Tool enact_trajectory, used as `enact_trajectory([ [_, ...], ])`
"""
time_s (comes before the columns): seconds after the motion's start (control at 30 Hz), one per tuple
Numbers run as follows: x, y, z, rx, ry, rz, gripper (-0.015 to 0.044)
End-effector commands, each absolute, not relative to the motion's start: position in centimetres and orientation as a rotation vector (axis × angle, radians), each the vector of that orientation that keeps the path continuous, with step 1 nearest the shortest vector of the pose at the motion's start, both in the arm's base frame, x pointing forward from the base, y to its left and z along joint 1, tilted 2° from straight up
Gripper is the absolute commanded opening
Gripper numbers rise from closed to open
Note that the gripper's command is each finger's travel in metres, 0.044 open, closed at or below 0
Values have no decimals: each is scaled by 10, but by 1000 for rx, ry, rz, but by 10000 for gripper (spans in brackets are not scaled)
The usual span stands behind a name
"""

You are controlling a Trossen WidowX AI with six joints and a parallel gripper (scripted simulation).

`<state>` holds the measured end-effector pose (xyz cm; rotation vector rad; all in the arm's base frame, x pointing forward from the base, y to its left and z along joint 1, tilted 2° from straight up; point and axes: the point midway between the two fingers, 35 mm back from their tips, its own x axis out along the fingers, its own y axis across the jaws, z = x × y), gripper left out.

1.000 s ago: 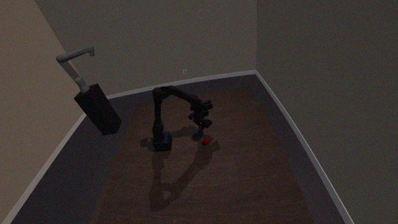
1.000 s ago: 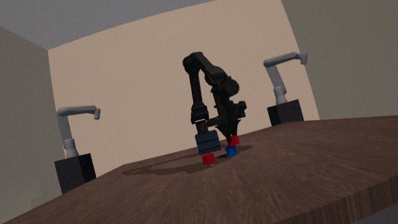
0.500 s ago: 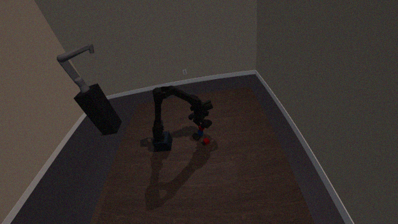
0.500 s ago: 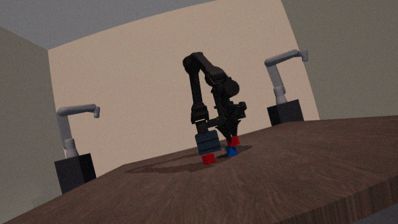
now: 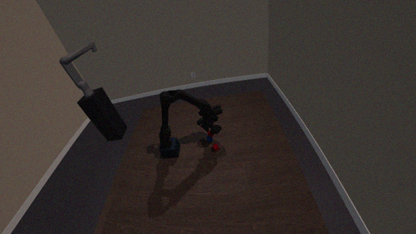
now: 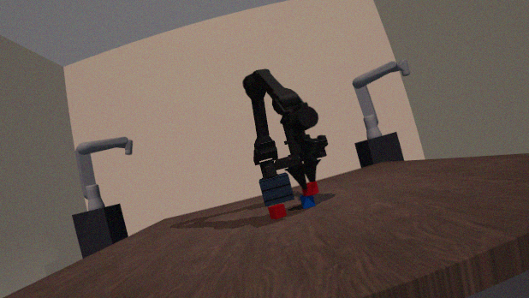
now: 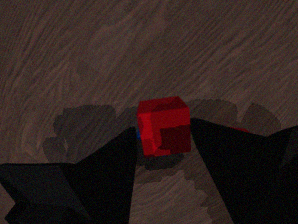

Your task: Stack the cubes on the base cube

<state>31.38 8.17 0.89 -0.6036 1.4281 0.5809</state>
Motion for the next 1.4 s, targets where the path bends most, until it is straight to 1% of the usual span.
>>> enact_trajectory([
  [0.0, 314, 82, 17, -603, 1423, 580, 205],
  [1.17, 313, 82, 39, -603, 1423, 580, 205],
  [1.23, 312, 79, 37, -570, 1440, 550, 258],
  [1.37, 317, 65, 43, -371, 1481, 359, 265],
])
